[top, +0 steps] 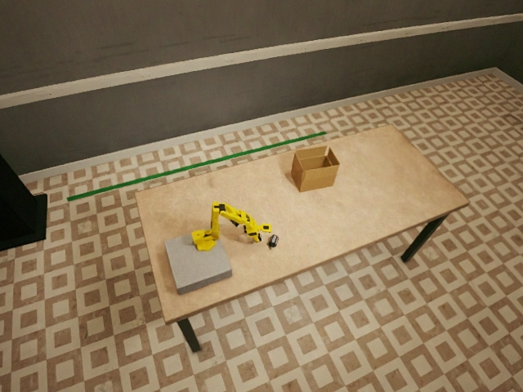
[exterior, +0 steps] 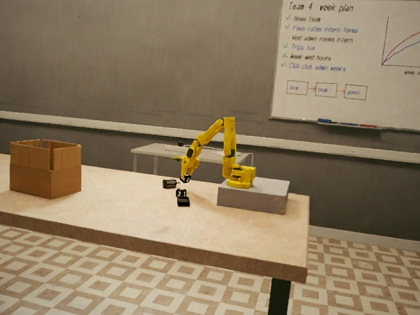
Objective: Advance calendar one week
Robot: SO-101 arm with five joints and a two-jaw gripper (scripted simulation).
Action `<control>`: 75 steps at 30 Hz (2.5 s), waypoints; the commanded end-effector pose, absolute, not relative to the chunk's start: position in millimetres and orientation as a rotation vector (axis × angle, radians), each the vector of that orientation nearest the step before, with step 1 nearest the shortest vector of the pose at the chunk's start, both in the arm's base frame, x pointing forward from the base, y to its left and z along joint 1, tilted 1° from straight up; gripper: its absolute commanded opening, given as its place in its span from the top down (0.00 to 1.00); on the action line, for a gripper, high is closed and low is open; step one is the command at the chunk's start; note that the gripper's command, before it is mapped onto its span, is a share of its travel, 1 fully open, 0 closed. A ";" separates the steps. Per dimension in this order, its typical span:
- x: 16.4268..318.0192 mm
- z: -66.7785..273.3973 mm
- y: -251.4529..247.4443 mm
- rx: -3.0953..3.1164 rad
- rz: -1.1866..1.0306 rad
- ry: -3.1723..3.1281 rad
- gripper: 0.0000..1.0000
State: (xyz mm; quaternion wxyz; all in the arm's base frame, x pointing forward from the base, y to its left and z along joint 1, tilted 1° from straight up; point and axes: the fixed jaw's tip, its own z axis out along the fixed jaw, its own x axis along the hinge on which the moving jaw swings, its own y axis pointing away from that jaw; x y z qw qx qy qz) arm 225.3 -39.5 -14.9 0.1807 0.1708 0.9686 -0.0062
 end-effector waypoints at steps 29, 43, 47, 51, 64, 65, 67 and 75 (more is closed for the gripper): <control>229.1 -13.5 -42.2 0.340 -0.069 2.347 1.00; 233.3 -15.9 -43.2 0.325 -0.076 2.290 1.00; 234.7 -16.7 -43.6 0.318 -0.079 2.266 1.00; 237.1 -18.2 -44.2 0.304 -0.087 2.210 1.00; 236.9 -18.1 -44.4 0.262 -0.111 2.042 1.00; 236.5 -17.8 -44.3 0.259 -0.113 2.030 1.00; 235.6 -17.2 -44.2 0.254 -0.116 2.008 1.00; 233.3 -15.6 -43.7 0.244 -0.123 1.964 1.00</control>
